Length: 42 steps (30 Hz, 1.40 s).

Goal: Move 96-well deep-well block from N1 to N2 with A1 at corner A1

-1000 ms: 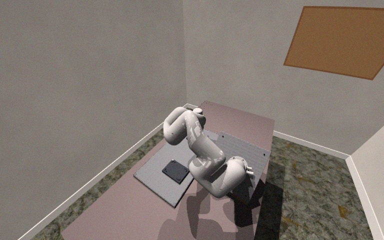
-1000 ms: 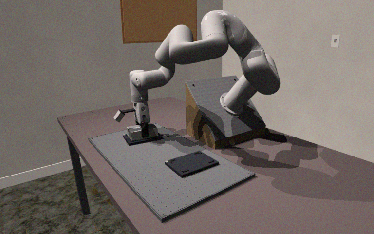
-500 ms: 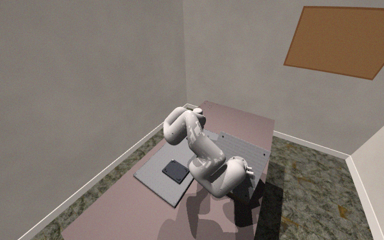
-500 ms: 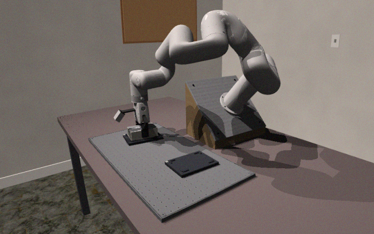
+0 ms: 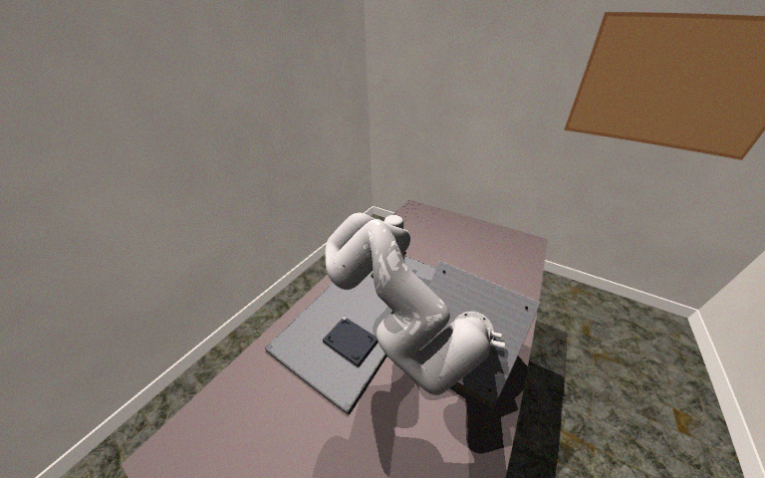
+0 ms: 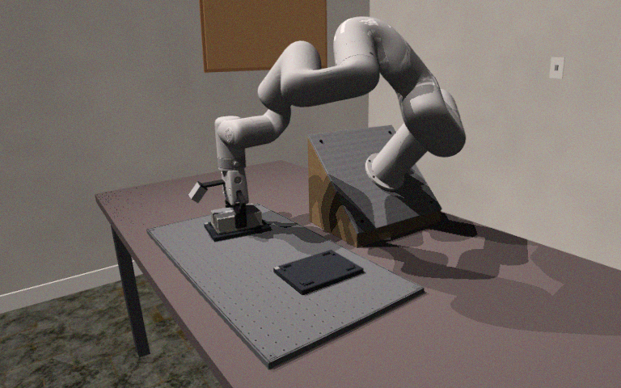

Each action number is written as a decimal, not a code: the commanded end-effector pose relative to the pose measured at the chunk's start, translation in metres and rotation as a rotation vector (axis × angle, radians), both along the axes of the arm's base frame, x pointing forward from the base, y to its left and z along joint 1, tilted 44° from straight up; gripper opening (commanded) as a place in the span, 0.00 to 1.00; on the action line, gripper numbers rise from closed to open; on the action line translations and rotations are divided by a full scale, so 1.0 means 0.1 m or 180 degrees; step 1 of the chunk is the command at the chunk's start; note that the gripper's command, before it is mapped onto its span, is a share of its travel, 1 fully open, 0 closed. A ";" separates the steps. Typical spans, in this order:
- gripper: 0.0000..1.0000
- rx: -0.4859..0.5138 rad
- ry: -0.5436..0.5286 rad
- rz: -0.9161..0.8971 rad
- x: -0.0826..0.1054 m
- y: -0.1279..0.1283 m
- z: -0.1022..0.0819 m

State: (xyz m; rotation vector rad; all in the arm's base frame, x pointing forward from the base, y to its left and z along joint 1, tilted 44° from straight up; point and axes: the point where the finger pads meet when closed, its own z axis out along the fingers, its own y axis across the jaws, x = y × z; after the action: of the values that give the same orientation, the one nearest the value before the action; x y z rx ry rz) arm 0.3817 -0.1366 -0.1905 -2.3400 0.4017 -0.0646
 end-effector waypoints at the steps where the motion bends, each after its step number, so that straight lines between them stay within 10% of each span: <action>1: 0.00 -0.0008 -0.0008 -0.0005 0.01 -0.02 0.01; 42: 0.00 -0.0009 -0.0008 -0.0005 -0.01 -0.12 0.11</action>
State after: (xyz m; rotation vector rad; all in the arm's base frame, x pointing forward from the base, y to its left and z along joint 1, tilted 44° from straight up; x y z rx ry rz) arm 0.3796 -0.1458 -0.1808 -2.3401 0.4018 -0.0650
